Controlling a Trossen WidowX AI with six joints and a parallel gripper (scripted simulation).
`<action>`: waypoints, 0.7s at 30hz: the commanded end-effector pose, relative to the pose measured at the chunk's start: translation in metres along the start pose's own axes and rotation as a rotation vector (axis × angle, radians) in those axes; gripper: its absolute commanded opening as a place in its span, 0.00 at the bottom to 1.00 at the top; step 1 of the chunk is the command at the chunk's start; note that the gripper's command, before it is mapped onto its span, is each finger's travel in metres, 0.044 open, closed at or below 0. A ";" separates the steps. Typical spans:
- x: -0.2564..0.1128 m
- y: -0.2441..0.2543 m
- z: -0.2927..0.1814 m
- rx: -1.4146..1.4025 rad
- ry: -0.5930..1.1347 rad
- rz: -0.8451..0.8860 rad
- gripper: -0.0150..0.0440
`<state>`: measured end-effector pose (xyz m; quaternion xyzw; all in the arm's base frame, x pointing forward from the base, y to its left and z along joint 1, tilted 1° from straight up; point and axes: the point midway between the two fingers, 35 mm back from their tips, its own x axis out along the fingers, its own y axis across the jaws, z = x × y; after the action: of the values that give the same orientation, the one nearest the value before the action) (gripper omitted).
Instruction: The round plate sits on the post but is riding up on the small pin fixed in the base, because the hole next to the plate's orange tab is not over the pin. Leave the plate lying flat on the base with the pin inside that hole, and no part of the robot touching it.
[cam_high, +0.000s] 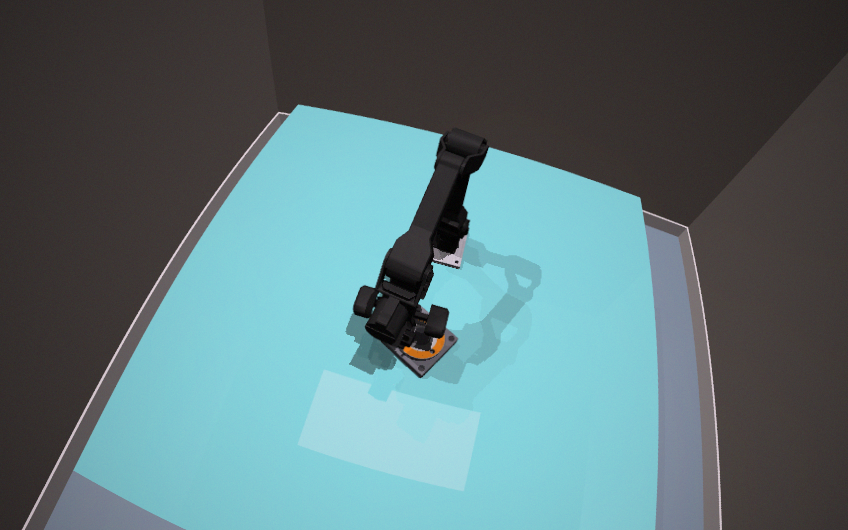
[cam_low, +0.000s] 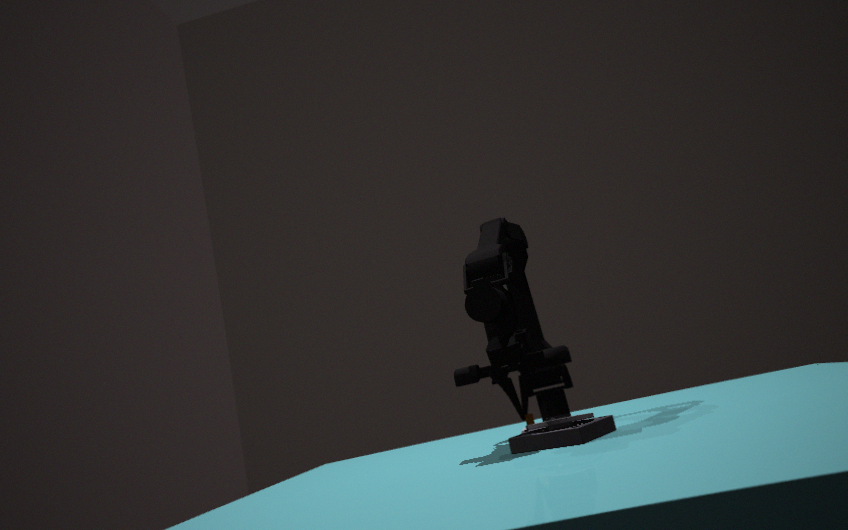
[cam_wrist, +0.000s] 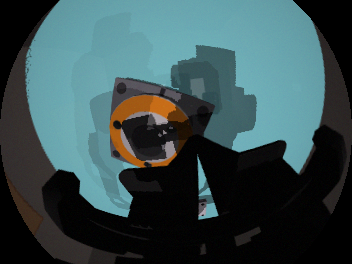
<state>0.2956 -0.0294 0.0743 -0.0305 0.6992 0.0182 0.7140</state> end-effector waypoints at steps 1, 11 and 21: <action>0.000 0.000 0.007 -0.002 -0.004 0.000 0.25; -0.002 0.003 0.019 -0.002 -0.005 0.000 0.25; -0.003 0.010 0.031 -0.002 -0.006 0.000 0.25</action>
<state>0.3220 -0.0206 0.0774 -0.0327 0.6965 0.0193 0.7166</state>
